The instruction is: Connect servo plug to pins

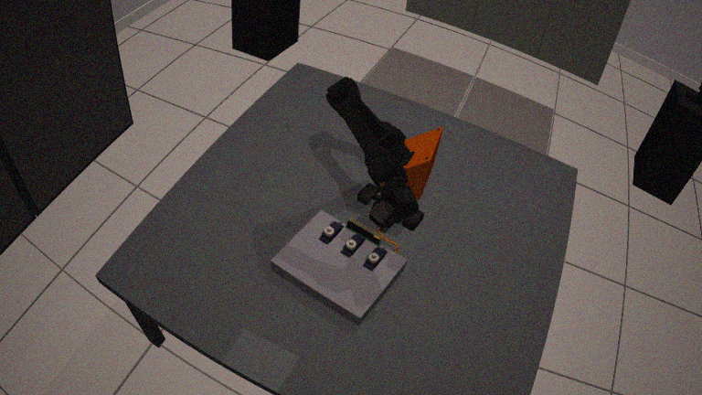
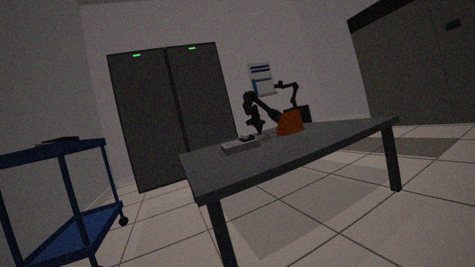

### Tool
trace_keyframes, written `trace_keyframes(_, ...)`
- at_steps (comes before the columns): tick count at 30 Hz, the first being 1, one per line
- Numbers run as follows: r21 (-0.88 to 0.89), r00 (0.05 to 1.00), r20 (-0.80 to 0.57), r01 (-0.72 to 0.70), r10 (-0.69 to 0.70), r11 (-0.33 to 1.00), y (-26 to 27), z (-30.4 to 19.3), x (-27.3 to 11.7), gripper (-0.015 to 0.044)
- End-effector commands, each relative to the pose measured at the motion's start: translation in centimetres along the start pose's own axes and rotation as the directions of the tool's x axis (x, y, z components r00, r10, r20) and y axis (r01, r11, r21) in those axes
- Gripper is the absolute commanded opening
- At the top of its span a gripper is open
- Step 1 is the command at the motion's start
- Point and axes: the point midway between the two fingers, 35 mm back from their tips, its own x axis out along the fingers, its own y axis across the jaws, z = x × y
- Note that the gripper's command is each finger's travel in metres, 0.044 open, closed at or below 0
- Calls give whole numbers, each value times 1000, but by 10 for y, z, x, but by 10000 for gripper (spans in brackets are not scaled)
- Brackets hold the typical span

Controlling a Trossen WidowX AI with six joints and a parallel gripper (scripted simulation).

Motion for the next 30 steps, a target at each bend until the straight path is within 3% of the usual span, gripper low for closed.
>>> trace_keyframes(1,-4,1000,6,2,-2,1000,-1,8,-2,0)
trace_keyframes(30,-4,1000,6,2,-2,1000,1,23,-2,0)
